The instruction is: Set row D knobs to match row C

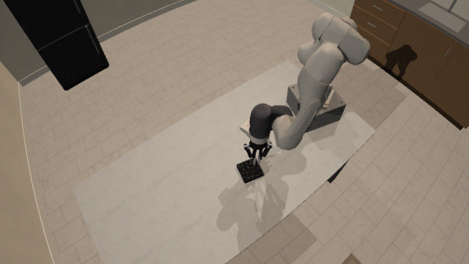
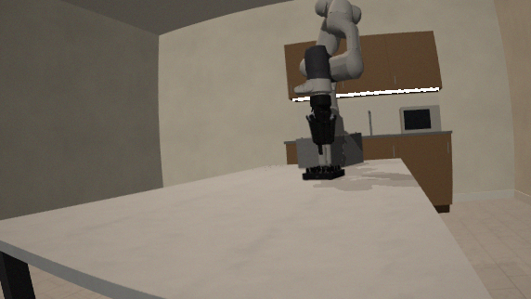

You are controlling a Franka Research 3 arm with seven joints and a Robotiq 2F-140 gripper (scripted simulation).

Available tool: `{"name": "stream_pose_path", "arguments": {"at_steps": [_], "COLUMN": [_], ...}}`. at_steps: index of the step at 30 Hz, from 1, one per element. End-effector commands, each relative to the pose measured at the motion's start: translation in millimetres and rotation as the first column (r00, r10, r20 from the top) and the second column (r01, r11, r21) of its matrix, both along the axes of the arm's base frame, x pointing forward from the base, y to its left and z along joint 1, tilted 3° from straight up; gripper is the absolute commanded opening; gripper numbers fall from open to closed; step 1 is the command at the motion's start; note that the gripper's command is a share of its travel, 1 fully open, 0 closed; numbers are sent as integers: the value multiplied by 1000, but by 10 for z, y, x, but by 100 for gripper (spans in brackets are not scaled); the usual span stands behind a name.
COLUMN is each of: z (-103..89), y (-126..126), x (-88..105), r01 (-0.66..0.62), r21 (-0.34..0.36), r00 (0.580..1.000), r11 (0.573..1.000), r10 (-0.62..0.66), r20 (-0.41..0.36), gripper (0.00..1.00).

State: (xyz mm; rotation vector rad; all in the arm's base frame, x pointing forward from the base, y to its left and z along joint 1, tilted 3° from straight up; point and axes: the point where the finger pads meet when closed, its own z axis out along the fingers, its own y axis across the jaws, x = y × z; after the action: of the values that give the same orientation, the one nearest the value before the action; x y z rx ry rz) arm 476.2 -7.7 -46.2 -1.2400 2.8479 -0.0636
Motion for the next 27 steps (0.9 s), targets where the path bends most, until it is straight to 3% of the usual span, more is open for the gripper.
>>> {"name": "stream_pose_path", "arguments": {"at_steps": [1,27], "z": [-4,-4], "y": [7,7], "x": [-1,-5], "r01": [0,0], "r21": [0,0], "r00": [1000,1000], "r11": [1000,1000], "r10": [0,0], "r20": [1,1], "gripper": [12,12]}}
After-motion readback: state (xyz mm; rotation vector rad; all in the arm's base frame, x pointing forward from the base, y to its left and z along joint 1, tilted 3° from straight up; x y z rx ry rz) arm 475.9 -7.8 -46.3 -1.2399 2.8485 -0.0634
